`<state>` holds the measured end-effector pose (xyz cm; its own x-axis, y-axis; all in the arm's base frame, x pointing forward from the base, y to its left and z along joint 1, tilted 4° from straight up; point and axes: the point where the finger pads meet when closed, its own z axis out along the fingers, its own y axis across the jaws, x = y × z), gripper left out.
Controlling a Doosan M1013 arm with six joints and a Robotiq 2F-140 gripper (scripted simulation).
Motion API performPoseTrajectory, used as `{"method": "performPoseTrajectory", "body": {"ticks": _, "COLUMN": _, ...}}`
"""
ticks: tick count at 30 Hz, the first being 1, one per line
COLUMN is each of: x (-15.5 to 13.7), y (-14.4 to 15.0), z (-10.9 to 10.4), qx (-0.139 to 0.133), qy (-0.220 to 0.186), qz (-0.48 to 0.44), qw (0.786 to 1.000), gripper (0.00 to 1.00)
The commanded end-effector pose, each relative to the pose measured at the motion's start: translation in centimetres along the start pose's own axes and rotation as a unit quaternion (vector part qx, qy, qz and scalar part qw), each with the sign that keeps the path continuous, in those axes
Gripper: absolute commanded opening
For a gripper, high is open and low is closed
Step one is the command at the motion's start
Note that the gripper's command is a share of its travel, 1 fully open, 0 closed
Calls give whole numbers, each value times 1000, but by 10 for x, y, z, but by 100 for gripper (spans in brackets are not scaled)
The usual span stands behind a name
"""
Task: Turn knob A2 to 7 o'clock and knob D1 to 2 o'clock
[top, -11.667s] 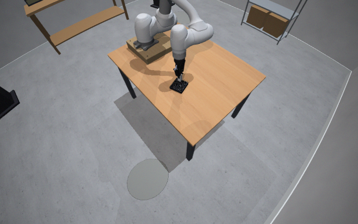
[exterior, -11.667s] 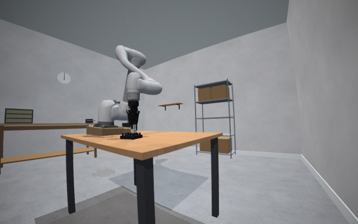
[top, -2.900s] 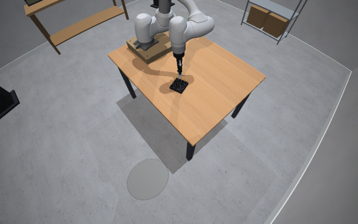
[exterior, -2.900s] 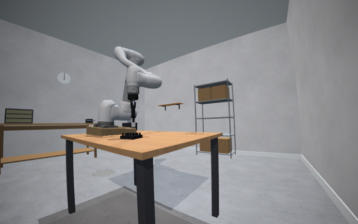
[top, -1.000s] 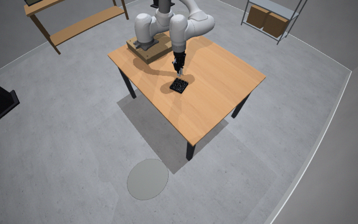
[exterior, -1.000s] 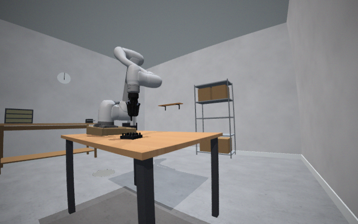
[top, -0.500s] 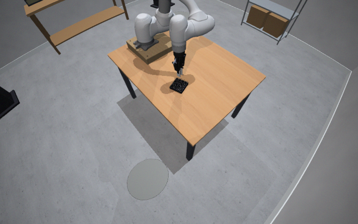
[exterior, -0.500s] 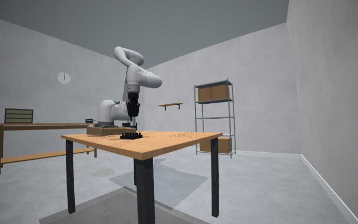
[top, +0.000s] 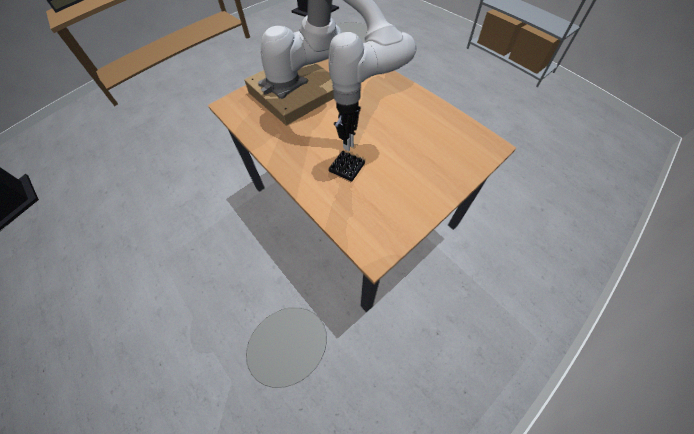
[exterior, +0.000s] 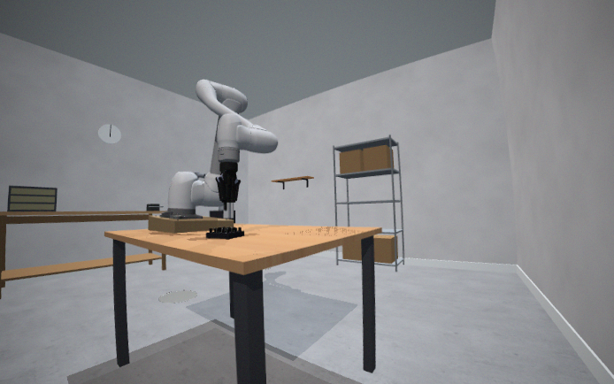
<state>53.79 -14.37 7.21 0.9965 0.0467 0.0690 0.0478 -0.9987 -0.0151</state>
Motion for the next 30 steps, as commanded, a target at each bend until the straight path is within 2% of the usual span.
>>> {"method": "performPoseTrajectory", "body": {"ticks": 1, "x": 0, "y": 0, "z": 3, "qx": 0, "qy": 0, "qz": 0, "qw": 1000, "gripper": 12}}
{"method": "performPoseTrajectory", "body": {"ticks": 13, "x": 0, "y": 0, "z": 19, "qx": 0, "qy": 0, "qz": 0, "qw": 1000, "gripper": 12}}
{"method": "performPoseTrajectory", "body": {"ticks": 30, "x": 0, "y": 0, "z": 31, "qx": 0, "qy": 0, "qz": 0, "qw": 1000, "gripper": 12}}
